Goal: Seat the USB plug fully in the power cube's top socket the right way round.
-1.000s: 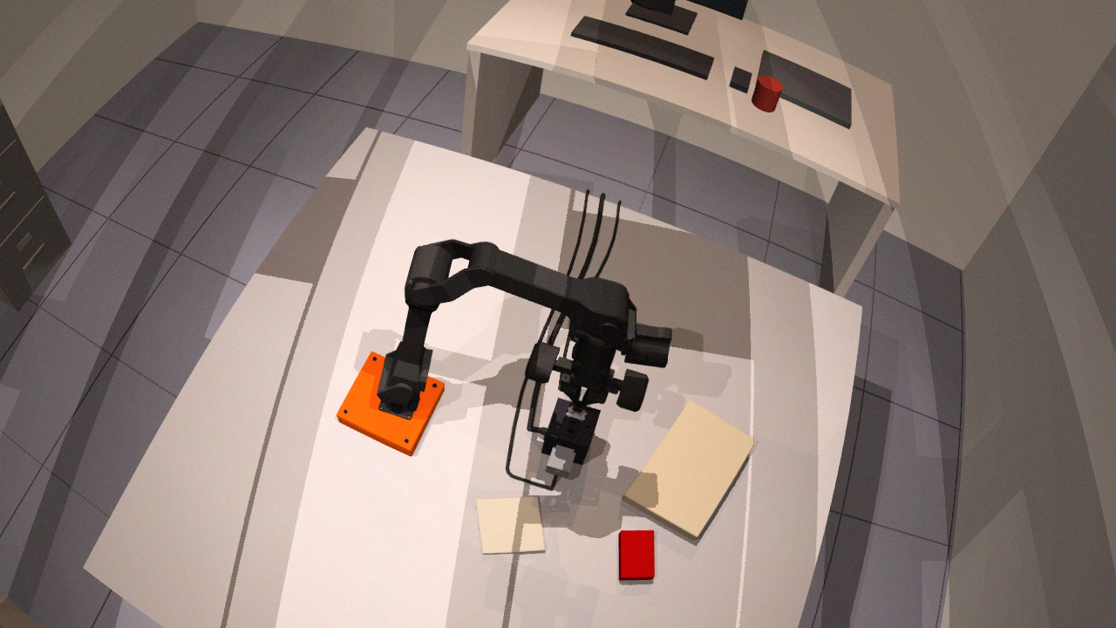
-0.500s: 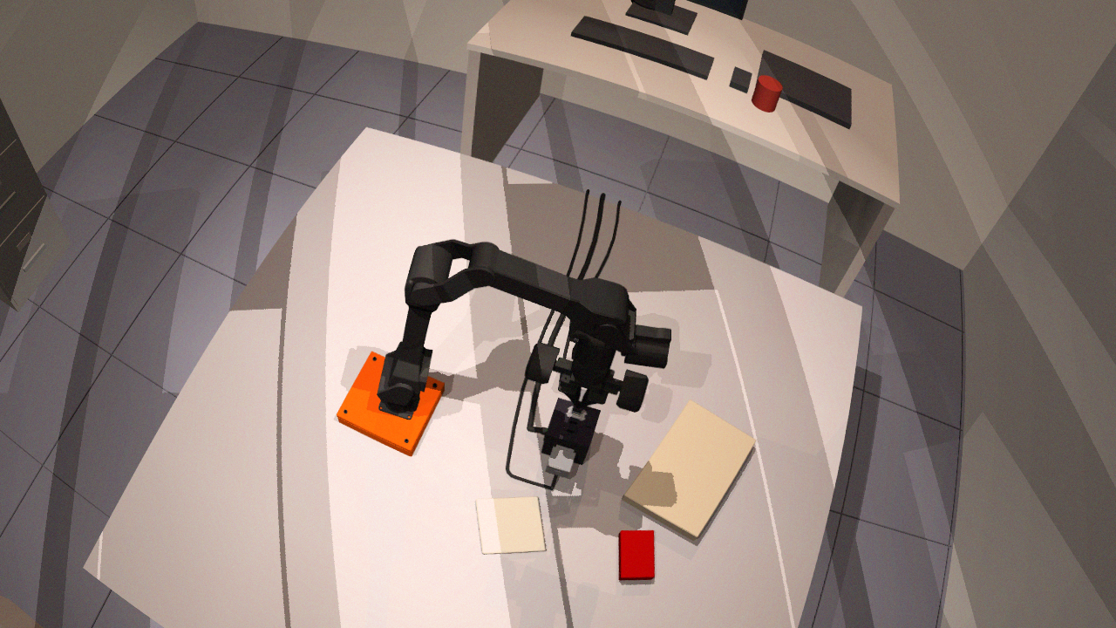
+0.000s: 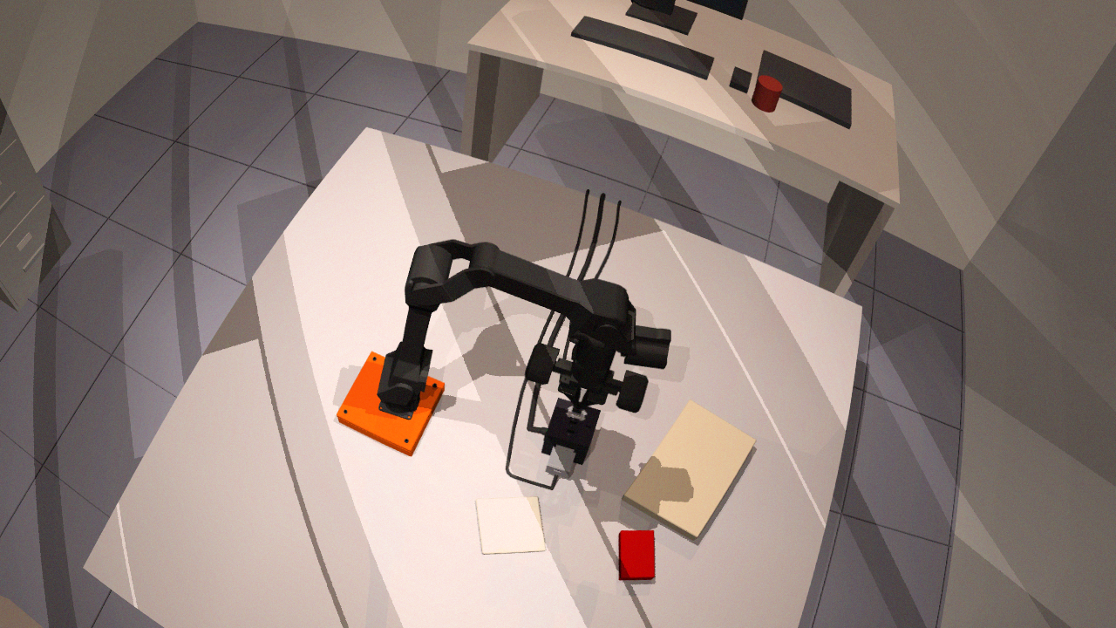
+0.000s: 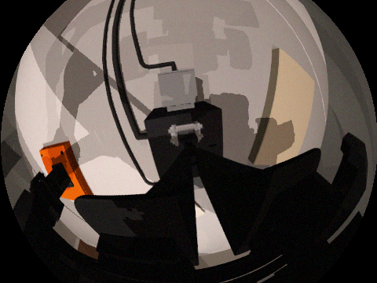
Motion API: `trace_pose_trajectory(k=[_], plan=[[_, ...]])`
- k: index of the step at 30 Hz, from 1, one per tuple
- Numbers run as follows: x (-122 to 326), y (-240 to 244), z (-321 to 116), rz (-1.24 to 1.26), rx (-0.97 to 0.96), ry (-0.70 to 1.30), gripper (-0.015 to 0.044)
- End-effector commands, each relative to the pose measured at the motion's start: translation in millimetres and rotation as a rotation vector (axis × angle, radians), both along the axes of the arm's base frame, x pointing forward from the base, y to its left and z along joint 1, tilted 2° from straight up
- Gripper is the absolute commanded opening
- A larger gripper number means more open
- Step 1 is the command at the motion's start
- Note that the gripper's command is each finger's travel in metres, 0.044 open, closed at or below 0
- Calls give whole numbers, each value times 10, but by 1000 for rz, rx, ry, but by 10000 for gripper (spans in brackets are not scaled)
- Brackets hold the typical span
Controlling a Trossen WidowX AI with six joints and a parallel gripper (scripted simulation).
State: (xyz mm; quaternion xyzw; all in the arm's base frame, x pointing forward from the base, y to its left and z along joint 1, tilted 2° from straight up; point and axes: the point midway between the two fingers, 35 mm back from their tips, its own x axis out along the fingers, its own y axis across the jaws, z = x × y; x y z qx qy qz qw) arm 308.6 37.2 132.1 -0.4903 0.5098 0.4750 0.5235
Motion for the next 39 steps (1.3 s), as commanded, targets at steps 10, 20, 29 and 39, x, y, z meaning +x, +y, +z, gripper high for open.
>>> trace_pose_trajectory(k=[10,20,29,39], plan=[[6,-4,-21,6,-3,-1,0],[6,-3,-33,6,-3,-1,0],[7,-3,-44,6,-3,-1,0],[7,-2,-56,6,-3,-1,0]])
